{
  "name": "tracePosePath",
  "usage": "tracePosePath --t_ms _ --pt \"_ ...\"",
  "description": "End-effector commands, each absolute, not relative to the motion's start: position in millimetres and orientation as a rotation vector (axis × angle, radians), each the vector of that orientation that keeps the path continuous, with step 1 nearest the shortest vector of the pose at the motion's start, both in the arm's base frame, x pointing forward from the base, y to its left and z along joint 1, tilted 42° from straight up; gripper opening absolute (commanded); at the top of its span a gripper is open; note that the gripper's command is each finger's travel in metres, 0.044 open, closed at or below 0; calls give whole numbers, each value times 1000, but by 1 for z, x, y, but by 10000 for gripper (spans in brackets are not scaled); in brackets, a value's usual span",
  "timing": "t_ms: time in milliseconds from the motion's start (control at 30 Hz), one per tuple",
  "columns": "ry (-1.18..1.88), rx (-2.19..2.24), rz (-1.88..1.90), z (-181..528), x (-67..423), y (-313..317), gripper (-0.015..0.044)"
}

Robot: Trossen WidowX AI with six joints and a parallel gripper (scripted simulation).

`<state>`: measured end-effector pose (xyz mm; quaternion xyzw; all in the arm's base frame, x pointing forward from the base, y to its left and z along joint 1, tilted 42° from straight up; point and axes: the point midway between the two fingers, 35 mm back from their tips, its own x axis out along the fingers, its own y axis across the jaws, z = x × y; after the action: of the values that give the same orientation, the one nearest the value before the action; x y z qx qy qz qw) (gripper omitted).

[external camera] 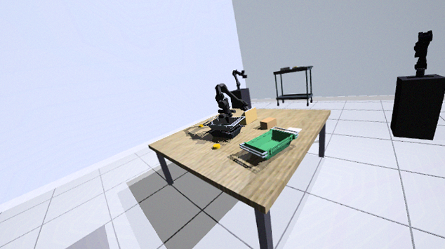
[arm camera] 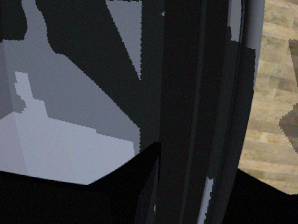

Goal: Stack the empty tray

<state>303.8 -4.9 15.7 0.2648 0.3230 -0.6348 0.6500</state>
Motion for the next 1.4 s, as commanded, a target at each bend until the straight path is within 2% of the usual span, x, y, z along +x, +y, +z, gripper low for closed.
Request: tracePosePath --t_ms 0,1367 --pt "746 585 -1462 13 299 -11 0" --pt "737 598 -1447 15 303 -6 0"
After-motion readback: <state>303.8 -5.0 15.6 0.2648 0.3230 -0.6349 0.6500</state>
